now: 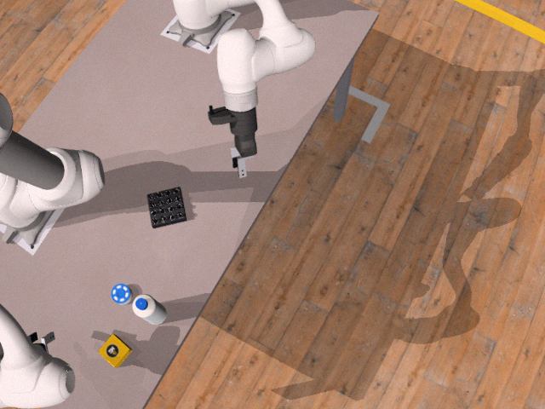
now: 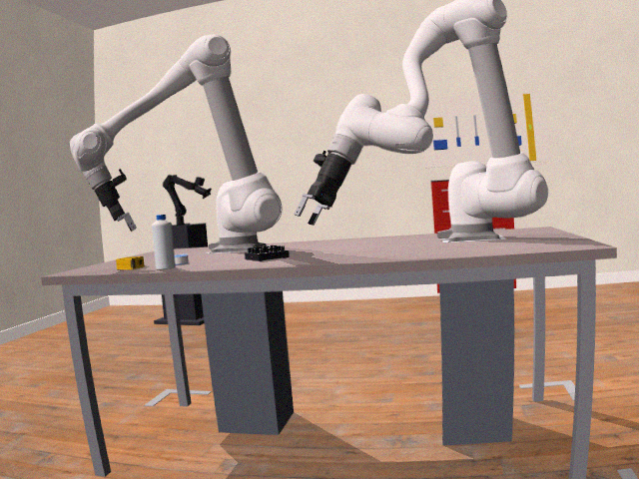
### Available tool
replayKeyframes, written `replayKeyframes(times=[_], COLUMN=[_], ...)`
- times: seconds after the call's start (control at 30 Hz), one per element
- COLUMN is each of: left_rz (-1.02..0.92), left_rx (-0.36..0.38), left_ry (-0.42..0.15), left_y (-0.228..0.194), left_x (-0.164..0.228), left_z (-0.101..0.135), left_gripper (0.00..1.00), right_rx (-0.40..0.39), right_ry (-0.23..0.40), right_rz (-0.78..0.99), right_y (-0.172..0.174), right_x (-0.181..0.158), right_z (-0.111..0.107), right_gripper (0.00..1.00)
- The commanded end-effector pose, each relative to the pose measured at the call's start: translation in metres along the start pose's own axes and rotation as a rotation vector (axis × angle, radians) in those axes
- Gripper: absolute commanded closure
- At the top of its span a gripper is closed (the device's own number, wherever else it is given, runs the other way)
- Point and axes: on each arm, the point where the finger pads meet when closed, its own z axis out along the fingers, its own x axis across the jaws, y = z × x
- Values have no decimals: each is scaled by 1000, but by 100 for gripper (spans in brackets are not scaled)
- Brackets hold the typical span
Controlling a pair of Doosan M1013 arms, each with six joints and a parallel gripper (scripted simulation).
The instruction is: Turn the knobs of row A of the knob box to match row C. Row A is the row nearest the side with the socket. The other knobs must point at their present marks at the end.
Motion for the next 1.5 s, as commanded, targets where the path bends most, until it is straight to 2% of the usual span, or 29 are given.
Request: replayKeyframes(times=[0.0, 0.1, 0.17, 0.27, 0.43, 0.67, 1.03, 1.47], left_rz=[0, 0, 0, 0, 0, 0, 0, -25], left_rx=[0, 0, 0, 0, 0, 0, 0, 5], left_ry=[-1, -1, -1, -1, -1, -1, -1, 9], left_y=[0, 0, 0, 0, 0, 0, 0, -6], left_x=[-1, -1, -1, -1, -1, -1, -1, -1], left_z=[0, 0, 0, 0, 0, 0, 0, 1], left_gripper=[0, 0, 0, 0, 0, 0, 0, 0], right_rx=[54, 95, 95, 138, 204, 276, 318, 322], right_ry=[27, 52, 52, 82, 138, 212, 262, 267], right_rz=[93, 158, 158, 222, 319, 418, 474, 479], right_y=[-11, -24, -24, -43, -78, -123, -152, -155], right_x=[-69, -107, -107, -153, -209, -260, -286, -288], right_z=[-3, -2, -2, 0, 5, 13, 18, 19], right_gripper=[0, 0, 0, 0, 0, 0, 0, 0])
